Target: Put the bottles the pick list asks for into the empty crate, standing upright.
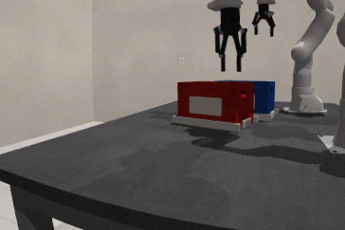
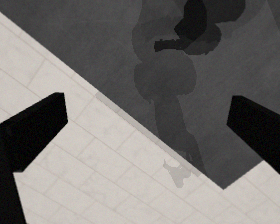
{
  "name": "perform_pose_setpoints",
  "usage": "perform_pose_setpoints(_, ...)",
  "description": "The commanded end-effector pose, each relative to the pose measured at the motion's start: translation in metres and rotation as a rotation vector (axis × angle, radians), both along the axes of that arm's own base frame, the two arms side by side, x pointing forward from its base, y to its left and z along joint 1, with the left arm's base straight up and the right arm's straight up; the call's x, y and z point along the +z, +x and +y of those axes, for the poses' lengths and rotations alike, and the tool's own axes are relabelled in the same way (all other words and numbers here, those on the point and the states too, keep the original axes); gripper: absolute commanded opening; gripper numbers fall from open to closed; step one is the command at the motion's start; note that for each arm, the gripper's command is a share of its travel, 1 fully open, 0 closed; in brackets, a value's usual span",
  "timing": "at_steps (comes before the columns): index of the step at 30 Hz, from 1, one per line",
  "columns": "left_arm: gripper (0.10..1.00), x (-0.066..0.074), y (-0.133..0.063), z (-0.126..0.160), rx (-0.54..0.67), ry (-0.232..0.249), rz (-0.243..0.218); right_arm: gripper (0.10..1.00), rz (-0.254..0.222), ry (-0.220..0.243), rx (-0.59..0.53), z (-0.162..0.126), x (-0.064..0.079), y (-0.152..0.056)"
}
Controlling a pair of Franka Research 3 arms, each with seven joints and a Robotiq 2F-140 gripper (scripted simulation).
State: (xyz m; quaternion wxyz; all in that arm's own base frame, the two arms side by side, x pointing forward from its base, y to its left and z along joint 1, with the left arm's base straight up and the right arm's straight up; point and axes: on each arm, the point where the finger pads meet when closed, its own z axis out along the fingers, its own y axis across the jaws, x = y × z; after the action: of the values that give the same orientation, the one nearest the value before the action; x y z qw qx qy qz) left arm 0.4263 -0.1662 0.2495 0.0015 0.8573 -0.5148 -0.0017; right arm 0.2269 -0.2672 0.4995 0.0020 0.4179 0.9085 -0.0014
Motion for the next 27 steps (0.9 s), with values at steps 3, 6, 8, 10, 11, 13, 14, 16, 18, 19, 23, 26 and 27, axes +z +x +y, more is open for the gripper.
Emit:
perform_pose_setpoints(3, 0.442, -0.008, 0.002, 0.001, -0.012, 0.001, -0.004, 1.0, 0.003, 0.003, -0.004, 0.001, 0.0, 0.0)
perform_pose_setpoints(6, 0.442, -0.01, 0.002, 0.001, -0.012, 0.001, -0.004, 1.0, 0.003, 0.003, -0.004, 0.001, 0.0, 0.0)
perform_pose_setpoints(8, 0.442, -0.012, 0.002, 0.001, -0.012, 0.001, -0.004, 1.0, 0.003, 0.003, -0.004, 0.001, 0.0, 0.0)
perform_pose_setpoints(10, 0.442, -0.014, 0.002, 0.001, -0.012, 0.001, -0.004, 1.0, 0.003, 0.003, -0.004, 0.001, 0.0, 0.0)
perform_pose_setpoints(11, 0.442, -0.016, 0.002, 0.001, -0.012, 0.001, -0.004, 1.0, 0.003, 0.003, -0.004, 0.001, 0.0, 0.0)
perform_pose_setpoints(13, 0.442, -0.018, 0.002, 0.001, -0.012, 0.001, -0.004, 1.0, 0.003, 0.003, -0.004, 0.001, 0.0, 0.0)
perform_pose_setpoints(14, 0.442, -0.02, 0.002, 0.001, -0.012, 0.001, -0.004, 1.0, 0.003, 0.003, -0.004, 0.001, 0.0, 0.0)
perform_pose_setpoints(16, 0.442, -0.022, 0.002, 0.001, -0.012, 0.001, -0.004, 1.0, 0.003, 0.003, -0.004, 0.001, 0.0, 0.0)
perform_pose_setpoints(18, 0.442, -0.025, 0.002, 0.001, -0.012, 0.001, -0.004, 1.0, 0.003, 0.003, -0.004, 0.001, 0.0, 0.0)
perform_pose_setpoints(19, 0.442, -0.026, 0.002, 0.001, -0.012, 0.001, -0.004, 1.0, 0.003, 0.003, -0.004, 0.001, 0.0, 0.0)
perform_pose_setpoints(23, 0.442, -0.03, 0.002, 0.001, -0.012, 0.001, -0.004, 1.0, 0.003, 0.003, -0.004, 0.001, 0.0, 0.0)
perform_pose_setpoints(26, 0.442, -0.033, 0.002, 0.001, -0.012, 0.001, -0.004, 1.0, 0.003, 0.003, -0.004, 0.001, 0.0, 0.0)
perform_pose_setpoints(27, 0.442, -0.034, 0.002, 0.001, -0.012, 0.001, -0.004, 1.0, 0.003, 0.003, -0.004, 0.001, 0.0, 0.0)
